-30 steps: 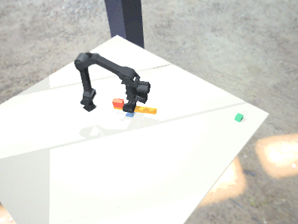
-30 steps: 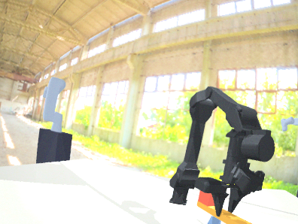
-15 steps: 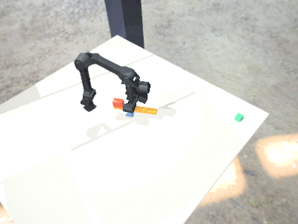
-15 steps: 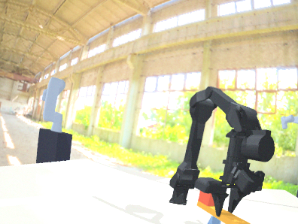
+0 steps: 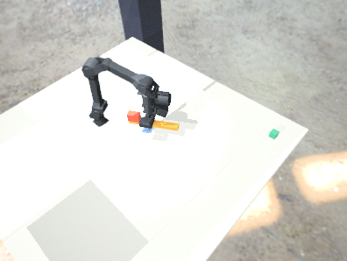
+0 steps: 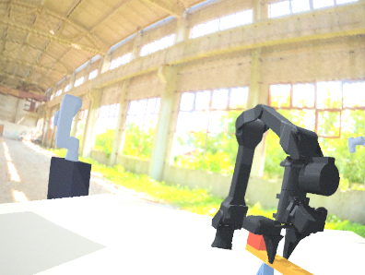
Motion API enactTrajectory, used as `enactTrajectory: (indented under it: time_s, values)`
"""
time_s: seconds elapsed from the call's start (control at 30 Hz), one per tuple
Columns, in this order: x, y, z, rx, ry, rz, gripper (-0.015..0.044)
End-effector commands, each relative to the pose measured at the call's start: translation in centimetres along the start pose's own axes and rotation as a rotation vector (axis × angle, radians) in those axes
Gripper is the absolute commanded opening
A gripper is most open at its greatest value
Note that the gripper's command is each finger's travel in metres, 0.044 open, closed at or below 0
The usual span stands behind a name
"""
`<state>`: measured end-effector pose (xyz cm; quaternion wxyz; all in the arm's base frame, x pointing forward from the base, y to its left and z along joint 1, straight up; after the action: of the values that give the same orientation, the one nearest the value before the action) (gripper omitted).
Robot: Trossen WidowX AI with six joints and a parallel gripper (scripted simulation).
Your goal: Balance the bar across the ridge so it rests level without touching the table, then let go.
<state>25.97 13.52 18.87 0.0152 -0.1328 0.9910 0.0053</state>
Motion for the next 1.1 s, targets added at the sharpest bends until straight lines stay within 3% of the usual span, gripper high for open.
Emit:
enactTrajectory:
  time_s: [0.0, 1.07]
  values:
    - [-0.04, 0.02, 0.34, 0.001, 0.005, 0.002, 0.0]
    - [-0.07, 0.02, -0.07, 0.0, 0.001, 0.0, 0.0]
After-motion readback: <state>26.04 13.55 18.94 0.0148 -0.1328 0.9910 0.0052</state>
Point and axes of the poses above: the point midway between the two fingers, 35 mm back from their tips, its own z axis out along the fingers, its own y axis across the jaws, x = y × z, the point moved 9 cm from there along -z, back along the fingers, and after that the axes turned 13 degrees about z, right-handed, at the moved point
